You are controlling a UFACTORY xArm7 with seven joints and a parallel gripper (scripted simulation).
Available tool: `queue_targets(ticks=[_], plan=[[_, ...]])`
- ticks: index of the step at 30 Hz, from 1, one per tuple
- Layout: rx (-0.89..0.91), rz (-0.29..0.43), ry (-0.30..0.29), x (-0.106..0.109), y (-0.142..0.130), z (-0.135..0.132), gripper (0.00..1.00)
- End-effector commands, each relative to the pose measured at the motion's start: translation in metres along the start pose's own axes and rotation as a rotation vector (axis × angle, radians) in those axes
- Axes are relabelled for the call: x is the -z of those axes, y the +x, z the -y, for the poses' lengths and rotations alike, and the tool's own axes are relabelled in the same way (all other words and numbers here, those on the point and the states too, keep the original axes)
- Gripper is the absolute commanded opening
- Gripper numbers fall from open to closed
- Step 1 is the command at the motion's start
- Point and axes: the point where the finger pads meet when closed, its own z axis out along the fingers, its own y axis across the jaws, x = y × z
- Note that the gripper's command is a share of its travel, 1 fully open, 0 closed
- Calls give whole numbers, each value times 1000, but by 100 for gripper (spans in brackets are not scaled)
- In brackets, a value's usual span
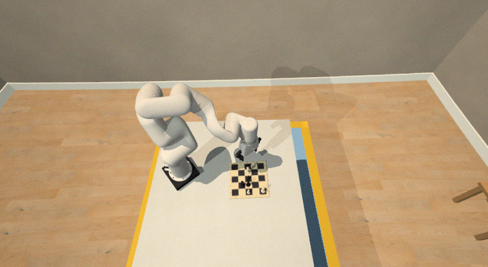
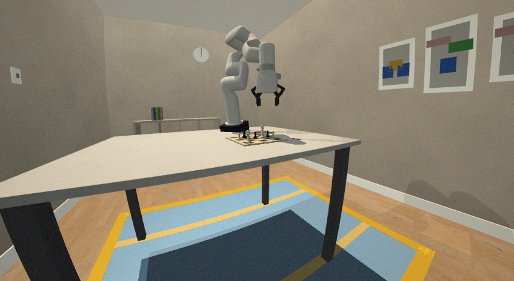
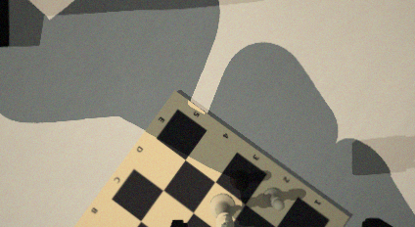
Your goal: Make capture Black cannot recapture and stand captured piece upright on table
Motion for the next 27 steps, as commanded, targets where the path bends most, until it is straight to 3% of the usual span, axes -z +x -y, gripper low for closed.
queue_targets(ticks=[1,27], plan=[[2,45,-9,-5,5,2,100],[-14,45,-9,-5,5,2,100]])
